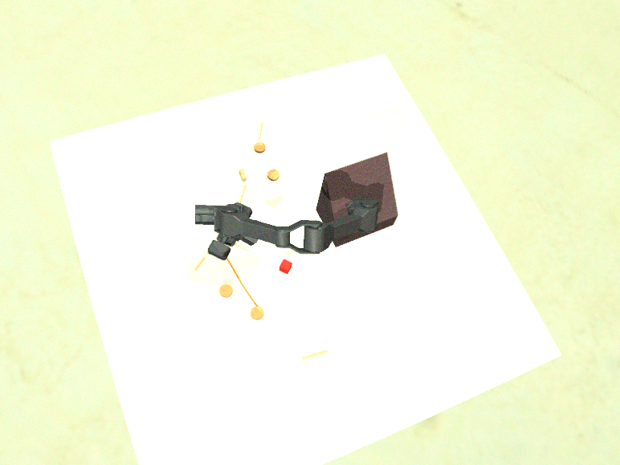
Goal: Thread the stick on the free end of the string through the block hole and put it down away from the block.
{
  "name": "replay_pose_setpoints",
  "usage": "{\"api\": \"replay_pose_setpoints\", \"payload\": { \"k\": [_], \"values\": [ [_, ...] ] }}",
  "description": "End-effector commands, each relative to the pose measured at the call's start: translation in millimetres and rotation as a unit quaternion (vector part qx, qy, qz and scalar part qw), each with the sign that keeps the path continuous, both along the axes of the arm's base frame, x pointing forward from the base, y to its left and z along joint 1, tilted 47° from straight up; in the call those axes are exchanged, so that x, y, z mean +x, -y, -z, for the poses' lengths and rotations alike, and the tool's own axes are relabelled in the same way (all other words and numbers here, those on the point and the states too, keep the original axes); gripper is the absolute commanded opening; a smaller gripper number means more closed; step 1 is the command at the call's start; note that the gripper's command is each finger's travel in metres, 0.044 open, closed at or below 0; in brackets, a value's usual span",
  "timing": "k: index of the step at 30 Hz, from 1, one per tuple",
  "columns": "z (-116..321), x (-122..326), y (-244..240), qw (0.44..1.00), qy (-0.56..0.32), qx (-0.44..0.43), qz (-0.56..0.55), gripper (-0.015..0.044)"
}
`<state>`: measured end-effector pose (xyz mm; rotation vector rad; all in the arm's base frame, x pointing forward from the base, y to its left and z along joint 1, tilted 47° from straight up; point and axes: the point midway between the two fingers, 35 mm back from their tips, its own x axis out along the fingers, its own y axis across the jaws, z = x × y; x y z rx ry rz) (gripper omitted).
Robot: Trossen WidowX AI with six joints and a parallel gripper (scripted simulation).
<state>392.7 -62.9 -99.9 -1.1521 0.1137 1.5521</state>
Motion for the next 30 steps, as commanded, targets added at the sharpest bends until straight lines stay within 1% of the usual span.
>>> {"api": "replay_pose_setpoints", "payload": {
  "k": [1,10,30],
  "values": [
    [2.0,-5.6,-4.2,1.0,-0.003,0.002,0.001,0.0],
    [2.5,-8.5,-6.4,1.0,-0.002,0.001,0.001,0.0],
    [-12.3,-20.2,-21.8,1.0,-0.003,0.001,0.002,0.0]
  ]
}}
